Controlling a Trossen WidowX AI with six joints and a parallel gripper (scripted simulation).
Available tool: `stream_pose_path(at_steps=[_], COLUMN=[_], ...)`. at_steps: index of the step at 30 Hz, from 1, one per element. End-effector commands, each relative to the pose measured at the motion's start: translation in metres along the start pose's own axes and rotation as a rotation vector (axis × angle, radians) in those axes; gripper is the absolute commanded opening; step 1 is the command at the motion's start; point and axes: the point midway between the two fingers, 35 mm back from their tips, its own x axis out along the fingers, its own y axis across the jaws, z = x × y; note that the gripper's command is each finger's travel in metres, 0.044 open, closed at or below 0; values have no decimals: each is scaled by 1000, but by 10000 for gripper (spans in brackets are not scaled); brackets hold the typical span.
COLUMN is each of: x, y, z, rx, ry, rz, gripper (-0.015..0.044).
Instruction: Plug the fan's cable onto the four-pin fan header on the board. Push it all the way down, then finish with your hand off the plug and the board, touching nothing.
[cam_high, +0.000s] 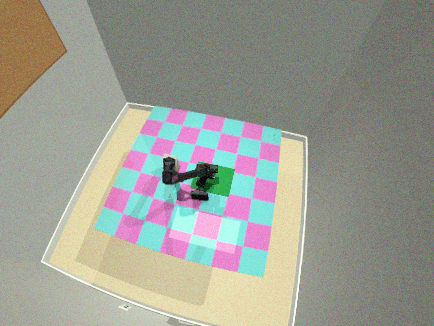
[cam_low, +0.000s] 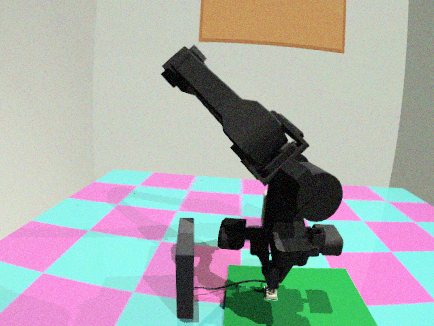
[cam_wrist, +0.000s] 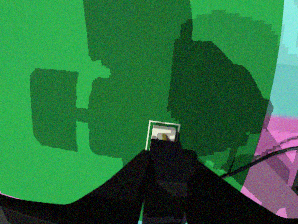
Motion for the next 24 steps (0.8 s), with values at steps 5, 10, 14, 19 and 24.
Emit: stream_pose_path(at_steps=[5,10,14,19,24], x=[1,1,1,1,3], y=[0,0,0,0,0], z=[-1,-1,-1,-1,-1], rx=[-7,-7,-6,-6,-6], ry=[5,5,5,5,5], rz=[-3,-3,-3,-3,-3], gripper=[0,0,0,0,0])
